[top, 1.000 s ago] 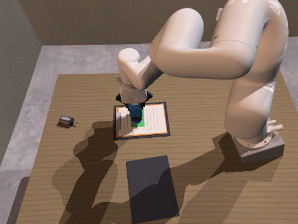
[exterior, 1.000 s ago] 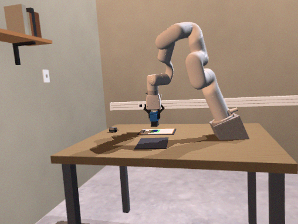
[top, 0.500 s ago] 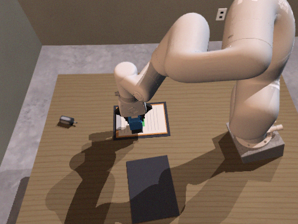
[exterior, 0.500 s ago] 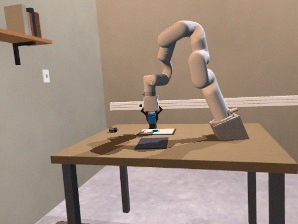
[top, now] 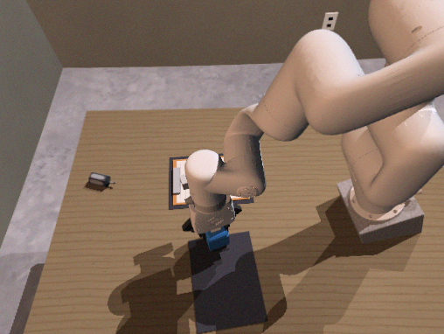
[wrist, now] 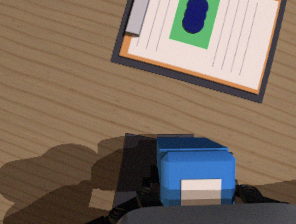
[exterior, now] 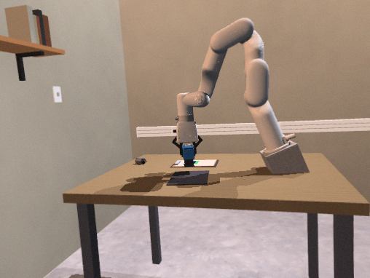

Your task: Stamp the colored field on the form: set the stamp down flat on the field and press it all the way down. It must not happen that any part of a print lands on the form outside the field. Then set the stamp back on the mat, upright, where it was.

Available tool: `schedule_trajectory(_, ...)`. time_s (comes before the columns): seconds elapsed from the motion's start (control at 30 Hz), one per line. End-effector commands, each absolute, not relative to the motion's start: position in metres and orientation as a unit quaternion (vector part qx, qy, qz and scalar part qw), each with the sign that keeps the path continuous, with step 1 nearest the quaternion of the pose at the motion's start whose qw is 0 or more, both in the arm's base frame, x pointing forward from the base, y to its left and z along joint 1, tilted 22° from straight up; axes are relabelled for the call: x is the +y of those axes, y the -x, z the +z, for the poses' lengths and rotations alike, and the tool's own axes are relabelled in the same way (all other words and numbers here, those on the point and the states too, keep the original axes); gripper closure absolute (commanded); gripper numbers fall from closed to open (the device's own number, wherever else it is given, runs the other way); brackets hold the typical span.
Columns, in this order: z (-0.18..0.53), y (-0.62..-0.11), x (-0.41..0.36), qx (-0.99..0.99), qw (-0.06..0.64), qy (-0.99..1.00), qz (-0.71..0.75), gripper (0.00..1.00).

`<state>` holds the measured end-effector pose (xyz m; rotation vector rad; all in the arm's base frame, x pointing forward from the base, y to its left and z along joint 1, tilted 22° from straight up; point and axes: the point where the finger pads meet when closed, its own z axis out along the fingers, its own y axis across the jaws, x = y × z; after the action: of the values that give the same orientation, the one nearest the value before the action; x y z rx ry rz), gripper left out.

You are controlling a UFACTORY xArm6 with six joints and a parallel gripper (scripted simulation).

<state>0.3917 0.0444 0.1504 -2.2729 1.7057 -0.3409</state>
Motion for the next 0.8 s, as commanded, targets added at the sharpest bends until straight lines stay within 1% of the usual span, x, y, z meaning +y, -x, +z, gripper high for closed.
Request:
schedule_trajectory(0.0,0.156,-0.377,0.111,0.588,0.131,0.787,-0.134,0.65)
schedule_trajectory(0.1,0.157,-0.370,0.137,0.588,0.131,0.787,-0.134,0.65)
schedule_trajectory(0.27,0.157,-0.370,0.139,0.588,0.131,0.787,-0.133,0.65)
schedule_trajectory(0.43,0.158,-0.368,0.161,0.588,0.131,0.787,-0.133,0.65)
schedule_trajectory(0.77,0.158,-0.368,0.163,0.588,0.131,0.787,-0.133,0.65)
